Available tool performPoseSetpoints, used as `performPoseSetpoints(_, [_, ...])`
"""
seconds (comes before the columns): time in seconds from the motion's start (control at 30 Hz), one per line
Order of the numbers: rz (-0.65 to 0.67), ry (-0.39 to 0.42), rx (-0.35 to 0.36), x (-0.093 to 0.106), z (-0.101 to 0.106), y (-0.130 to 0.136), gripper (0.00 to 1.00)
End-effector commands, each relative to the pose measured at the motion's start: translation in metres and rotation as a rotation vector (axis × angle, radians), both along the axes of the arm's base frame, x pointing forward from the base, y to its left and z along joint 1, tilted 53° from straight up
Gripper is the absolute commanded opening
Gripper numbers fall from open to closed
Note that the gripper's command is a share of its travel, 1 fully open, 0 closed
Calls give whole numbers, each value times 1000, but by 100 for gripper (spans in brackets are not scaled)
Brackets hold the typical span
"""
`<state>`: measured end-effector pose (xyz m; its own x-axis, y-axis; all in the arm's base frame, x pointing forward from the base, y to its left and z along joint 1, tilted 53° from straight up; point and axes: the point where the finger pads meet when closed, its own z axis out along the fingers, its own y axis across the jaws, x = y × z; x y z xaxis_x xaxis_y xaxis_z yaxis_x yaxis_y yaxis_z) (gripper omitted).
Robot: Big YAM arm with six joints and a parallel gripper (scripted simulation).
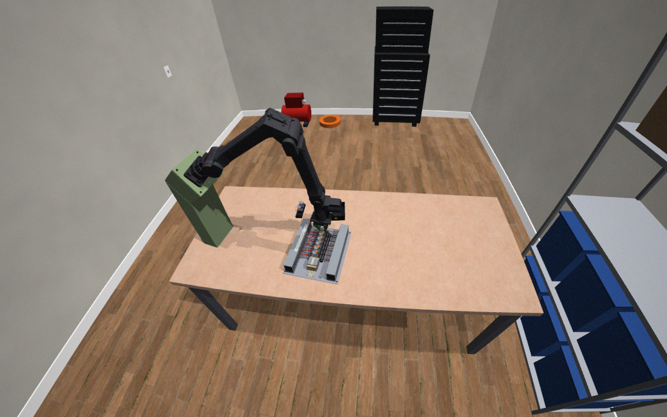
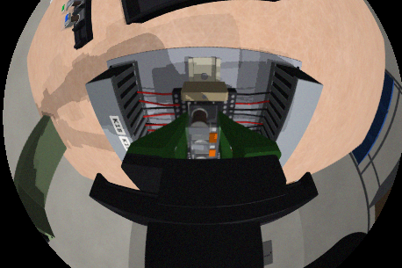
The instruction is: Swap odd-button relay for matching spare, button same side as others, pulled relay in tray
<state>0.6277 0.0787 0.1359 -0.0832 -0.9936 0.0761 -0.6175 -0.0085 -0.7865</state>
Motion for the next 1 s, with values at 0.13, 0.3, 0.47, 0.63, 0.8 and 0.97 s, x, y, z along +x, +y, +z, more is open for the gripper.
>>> performPoseSetpoints(0.13, [1,-30,5,8,13,-3,0])
performPoseSetpoints(0.3, [1,-28,5,7,12,-3,0])
performPoseSetpoints(0.47, [2,-27,4,7,12,-2,0])
performPoseSetpoints(0.63, [2,-26,4,7,12,-2,0])
performPoseSetpoints(0.8, [3,-26,4,7,12,-2,0])
performPoseSetpoints(0.97, [3,-26,4,7,11,-2,0])
